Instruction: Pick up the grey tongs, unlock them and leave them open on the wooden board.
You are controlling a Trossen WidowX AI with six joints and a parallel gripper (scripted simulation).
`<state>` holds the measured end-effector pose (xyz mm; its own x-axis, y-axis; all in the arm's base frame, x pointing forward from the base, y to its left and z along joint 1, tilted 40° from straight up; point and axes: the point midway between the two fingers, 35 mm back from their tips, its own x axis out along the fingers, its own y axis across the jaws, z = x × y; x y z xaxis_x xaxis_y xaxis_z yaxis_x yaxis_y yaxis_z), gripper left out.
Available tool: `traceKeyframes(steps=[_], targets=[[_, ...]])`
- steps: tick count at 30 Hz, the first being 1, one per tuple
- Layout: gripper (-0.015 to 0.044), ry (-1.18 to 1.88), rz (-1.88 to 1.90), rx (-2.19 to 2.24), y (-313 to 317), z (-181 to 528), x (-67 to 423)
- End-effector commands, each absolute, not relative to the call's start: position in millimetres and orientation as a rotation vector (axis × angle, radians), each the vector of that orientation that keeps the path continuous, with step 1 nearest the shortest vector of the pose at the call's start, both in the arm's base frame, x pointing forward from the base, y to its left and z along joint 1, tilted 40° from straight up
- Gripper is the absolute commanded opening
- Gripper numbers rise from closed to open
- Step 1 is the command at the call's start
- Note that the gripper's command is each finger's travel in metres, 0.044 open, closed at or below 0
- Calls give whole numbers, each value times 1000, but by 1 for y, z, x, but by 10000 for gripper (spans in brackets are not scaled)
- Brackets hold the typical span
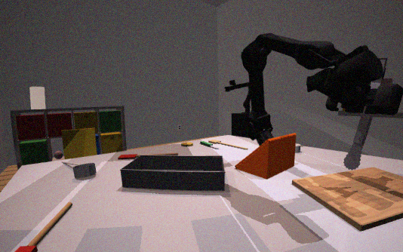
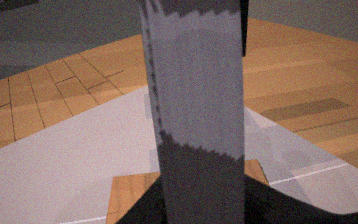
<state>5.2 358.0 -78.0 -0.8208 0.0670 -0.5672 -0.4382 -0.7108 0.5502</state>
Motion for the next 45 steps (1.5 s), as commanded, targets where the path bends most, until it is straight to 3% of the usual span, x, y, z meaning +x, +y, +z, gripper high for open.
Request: traceKeyframes(steps=[1, 8, 28, 45], targets=[[-150, 999, 2566, -750, 360, -76, 5], [-150, 1040, 2557, -831, 359, -81, 1], [-150, 1275, 2337, -1641, 346, -116, -20], [-150, 1215, 1966, -2351, 343, -119, -25]])
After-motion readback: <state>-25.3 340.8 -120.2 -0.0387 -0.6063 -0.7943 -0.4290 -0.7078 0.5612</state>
